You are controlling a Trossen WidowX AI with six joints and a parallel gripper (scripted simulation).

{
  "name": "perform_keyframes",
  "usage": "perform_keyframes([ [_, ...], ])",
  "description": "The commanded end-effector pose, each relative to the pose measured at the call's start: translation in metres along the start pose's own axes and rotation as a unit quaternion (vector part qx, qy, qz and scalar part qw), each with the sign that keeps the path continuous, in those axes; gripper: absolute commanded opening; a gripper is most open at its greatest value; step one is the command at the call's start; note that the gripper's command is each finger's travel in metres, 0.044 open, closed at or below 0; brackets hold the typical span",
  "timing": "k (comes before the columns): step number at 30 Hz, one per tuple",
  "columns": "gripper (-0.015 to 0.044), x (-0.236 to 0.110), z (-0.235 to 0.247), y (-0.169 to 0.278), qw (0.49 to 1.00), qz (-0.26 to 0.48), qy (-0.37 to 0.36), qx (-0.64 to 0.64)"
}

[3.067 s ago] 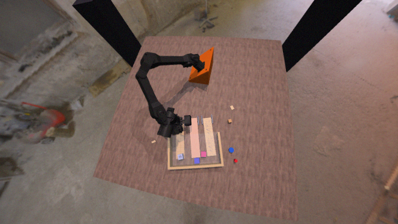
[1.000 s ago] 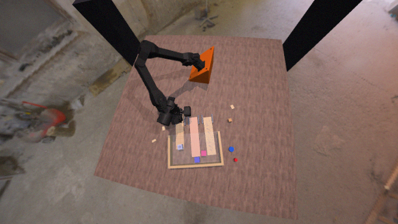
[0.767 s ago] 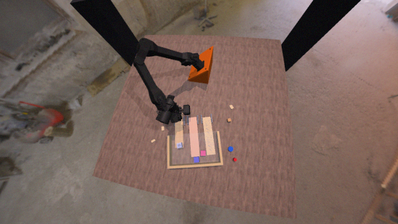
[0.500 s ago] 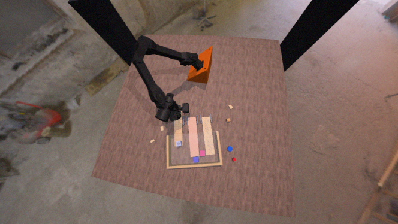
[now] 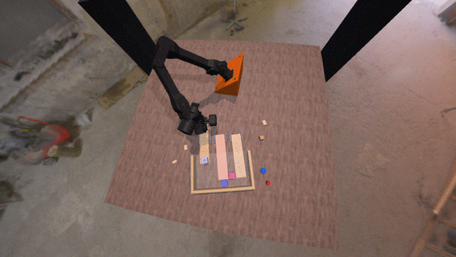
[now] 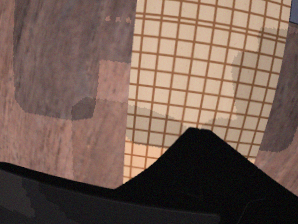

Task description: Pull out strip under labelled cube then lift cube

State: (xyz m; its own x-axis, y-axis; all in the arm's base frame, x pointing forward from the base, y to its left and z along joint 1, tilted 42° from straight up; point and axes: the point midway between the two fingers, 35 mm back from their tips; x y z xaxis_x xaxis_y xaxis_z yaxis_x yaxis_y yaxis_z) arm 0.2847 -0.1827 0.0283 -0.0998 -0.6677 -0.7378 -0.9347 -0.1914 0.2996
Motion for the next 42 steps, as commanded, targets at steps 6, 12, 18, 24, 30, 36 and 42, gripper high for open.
perform_keyframes([
  [6, 0.0000, 0.004, 0.006, 0.021, 1.000, 0.010, -0.005, -0.003],
  [12, 0.0000, 0.004, 0.008, 0.030, 1.000, 0.010, -0.005, -0.003],
  [18, 0.0000, 0.004, 0.011, 0.038, 1.000, 0.010, -0.005, -0.003],
  [24, 0.0000, 0.004, 0.013, 0.047, 1.000, 0.010, -0.005, -0.004],
  [30, 0.0000, 0.004, 0.015, 0.056, 1.000, 0.011, -0.005, -0.004],
  [36, 0.0000, 0.004, 0.017, 0.064, 1.000, 0.011, -0.005, -0.004],
  [42, 0.0000, 0.003, 0.018, 0.072, 1.000, 0.011, -0.005, -0.004],
])
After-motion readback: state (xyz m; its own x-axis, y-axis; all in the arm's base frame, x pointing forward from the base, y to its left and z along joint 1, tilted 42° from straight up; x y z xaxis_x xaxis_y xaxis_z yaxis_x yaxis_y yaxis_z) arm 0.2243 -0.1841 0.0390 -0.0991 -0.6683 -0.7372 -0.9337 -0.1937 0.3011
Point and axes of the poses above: the point midway between the two fingers, 35 mm back from their tips, its own x axis out along the fingers, its own z axis across the jaws, y = z × x, and after that the axes turned 14 degrees about -x, right-handed
